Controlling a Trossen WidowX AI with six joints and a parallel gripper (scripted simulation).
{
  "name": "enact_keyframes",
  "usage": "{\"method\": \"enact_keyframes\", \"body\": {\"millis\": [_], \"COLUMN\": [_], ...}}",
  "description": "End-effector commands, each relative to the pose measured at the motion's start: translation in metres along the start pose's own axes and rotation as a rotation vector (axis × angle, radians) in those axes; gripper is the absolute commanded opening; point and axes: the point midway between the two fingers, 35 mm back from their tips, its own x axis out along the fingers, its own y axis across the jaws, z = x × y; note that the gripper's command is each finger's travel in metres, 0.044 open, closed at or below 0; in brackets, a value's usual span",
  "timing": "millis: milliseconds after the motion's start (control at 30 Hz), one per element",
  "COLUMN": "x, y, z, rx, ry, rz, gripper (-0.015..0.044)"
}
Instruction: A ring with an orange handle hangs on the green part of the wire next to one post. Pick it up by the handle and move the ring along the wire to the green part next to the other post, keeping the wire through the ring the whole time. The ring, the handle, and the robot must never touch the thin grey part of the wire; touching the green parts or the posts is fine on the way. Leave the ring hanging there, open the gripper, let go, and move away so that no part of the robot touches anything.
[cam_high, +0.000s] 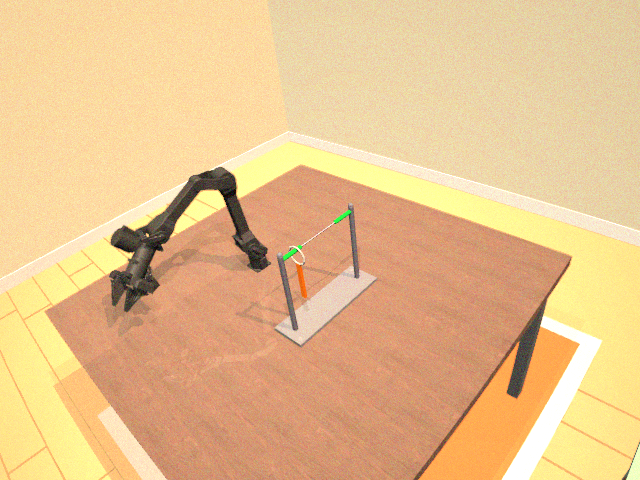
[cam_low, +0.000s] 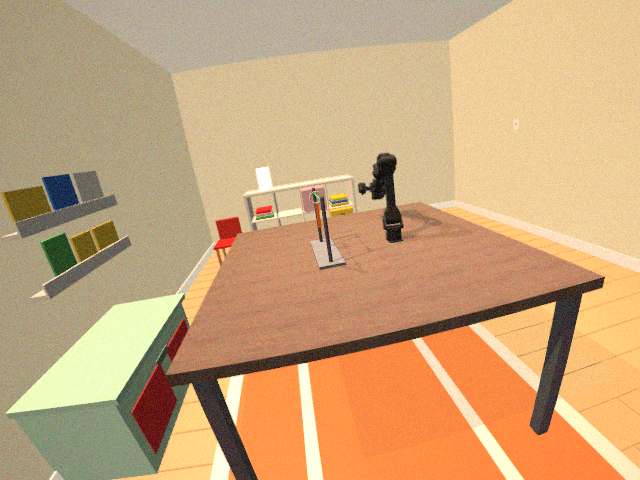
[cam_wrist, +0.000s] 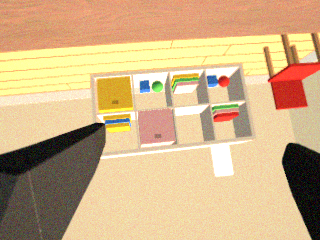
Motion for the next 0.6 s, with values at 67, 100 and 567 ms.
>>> {"method": "enact_keyframes", "body": {"millis": [67, 100, 567], "x": [0.000, 0.000, -0.026], "y": [-0.015, -0.025, -0.152], "z": [0.006, 0.010, 0.081], "rx": [0.070, 0.118, 0.776], "ry": [0.000, -0.002, -0.203], "rz": [-0.039, -0.065, -0.398], "gripper": [0.0321, 0.0295, 0.0160]}}
